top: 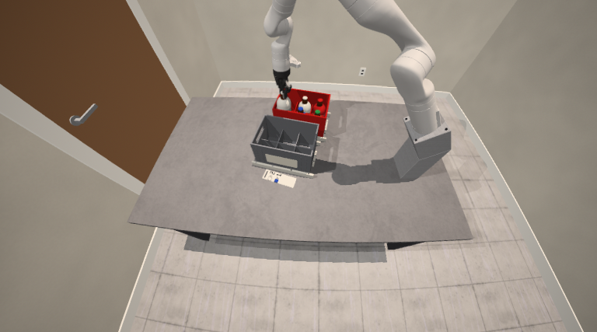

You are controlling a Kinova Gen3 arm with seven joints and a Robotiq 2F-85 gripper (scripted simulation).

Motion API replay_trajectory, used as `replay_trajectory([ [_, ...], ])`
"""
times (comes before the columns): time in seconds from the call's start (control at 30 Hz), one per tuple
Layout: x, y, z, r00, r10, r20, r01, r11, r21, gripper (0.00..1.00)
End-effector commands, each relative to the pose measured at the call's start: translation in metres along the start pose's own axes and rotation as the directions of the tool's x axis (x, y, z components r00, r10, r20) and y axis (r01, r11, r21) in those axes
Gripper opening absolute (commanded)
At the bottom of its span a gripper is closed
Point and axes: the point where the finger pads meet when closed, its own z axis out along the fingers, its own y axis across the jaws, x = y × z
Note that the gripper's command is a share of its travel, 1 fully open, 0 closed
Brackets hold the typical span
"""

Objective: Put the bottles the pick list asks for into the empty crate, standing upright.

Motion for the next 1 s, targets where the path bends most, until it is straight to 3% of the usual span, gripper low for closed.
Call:
replay_trajectory([
  [0.0,0.000,-0.001,-0.006,1.000,0.000,0.000,0.000,1.000,0.002,0.10],
  [0.97,0.000,-0.001,-0.047,1.000,0.000,0.000,0.000,1.000,0.002,0.10],
])
